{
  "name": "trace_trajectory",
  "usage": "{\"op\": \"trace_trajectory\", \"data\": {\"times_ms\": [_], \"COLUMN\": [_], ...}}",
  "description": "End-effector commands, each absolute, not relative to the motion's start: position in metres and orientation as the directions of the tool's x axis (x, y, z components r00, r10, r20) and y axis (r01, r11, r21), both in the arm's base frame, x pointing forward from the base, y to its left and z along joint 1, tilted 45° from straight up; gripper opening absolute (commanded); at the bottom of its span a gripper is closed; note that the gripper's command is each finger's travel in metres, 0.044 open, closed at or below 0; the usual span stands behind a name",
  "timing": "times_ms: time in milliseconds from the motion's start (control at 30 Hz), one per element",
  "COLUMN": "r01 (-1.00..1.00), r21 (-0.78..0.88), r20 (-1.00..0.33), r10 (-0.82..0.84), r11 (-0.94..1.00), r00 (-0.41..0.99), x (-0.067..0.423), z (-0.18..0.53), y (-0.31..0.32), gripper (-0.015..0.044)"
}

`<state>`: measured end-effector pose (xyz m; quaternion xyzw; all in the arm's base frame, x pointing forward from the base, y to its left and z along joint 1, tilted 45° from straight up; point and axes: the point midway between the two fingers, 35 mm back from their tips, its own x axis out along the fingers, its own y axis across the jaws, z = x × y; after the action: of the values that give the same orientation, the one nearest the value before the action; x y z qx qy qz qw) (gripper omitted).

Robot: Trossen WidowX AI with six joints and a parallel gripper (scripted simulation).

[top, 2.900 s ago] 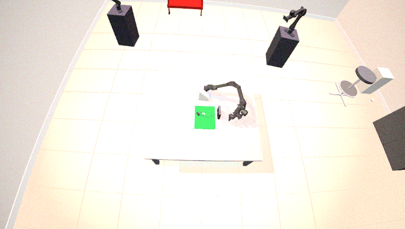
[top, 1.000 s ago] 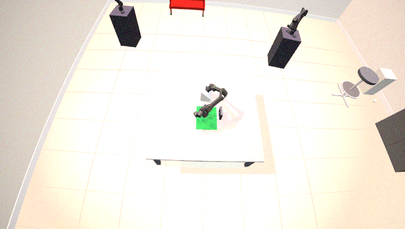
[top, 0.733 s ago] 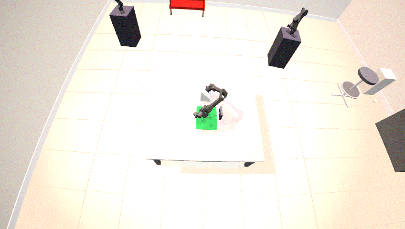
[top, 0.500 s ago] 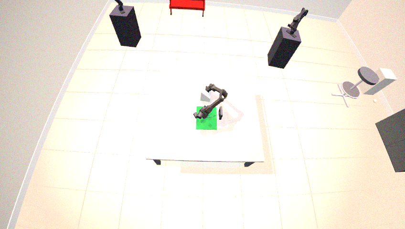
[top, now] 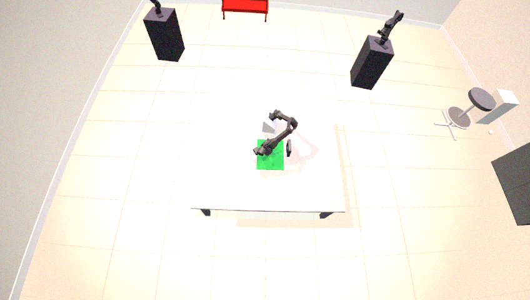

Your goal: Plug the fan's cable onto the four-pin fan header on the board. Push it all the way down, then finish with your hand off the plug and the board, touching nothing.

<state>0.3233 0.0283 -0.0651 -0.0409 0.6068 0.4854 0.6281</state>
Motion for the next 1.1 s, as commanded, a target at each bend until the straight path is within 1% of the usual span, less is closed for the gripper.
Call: {"op": "trace_trajectory", "data": {"times_ms": [0,733,833,1067], "r01": [-0.660,-0.660,-0.660,-0.658], "r21": [0.536,0.536,0.536,0.536], "r20": [-0.802,-0.802,-0.803,-0.804], "r10": [0.560,0.560,0.560,0.558], "r11": [0.525,0.525,0.526,0.529], "r00": [-0.206,-0.206,-0.206,-0.206], "x": [0.324,0.324,0.325,0.327], "z": [-0.065,-0.065,-0.062,-0.047], "y": [0.028,0.028,0.025,0.008], "gripper": [0.0230,0.0083,0.0004,0.0000]}}
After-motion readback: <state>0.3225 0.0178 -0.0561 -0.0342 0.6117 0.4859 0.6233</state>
